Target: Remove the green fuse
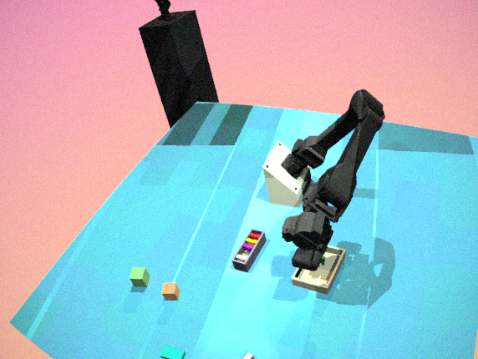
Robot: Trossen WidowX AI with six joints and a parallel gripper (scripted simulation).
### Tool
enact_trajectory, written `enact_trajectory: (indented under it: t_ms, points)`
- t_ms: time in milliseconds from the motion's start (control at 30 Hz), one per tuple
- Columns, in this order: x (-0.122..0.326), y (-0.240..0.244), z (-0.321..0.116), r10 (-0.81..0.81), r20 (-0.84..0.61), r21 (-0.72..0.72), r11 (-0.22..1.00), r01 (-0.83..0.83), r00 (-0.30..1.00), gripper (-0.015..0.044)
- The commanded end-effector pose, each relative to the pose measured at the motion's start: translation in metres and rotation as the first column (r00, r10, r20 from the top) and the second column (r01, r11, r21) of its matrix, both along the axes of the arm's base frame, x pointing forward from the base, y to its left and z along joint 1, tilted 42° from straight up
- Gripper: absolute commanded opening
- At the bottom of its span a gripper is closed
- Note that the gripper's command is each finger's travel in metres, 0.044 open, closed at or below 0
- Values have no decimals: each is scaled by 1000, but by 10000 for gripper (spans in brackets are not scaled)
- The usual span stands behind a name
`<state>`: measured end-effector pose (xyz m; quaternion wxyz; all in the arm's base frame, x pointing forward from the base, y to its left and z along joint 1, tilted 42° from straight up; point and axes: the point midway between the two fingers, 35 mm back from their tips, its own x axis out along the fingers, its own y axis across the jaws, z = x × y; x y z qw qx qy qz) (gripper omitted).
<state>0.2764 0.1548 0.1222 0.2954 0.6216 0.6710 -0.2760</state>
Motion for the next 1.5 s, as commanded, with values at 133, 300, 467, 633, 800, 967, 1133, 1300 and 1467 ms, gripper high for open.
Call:
enact_trajectory:
  t_ms: [133, 300, 467, 633, 800, 967, 1133, 1300, 1467]
  points:
    - [-1, 2, -2, 1, -1, 0, 1000, -1, 1000, 53]
    - [-1, 2, -2, 1, -1, 0, 1000, -1, 1000, 184]
    - [-1, 2, -2, 1, -1, 0, 1000, -1, 1000, 315]
    - [0, -24, 25, 0, -9, 0, 1000, 0, 1000, 330]
    - [0, -24, 25, 0, -9, 0, 1000, 0, 1000, 330]
    - [0, -24, 25, 0, -9, 0, 1000, 0, 1000, 330]
    - [0, -23, 22, -3, -12, -6, 1000, 3, 1000, 330]
    - [0, -23, 22, -3, -12, -6, 1000, 3, 1000, 330]
    - [0, -23, 22, -3, -12, -6, 1000, 3, 1000, 330]
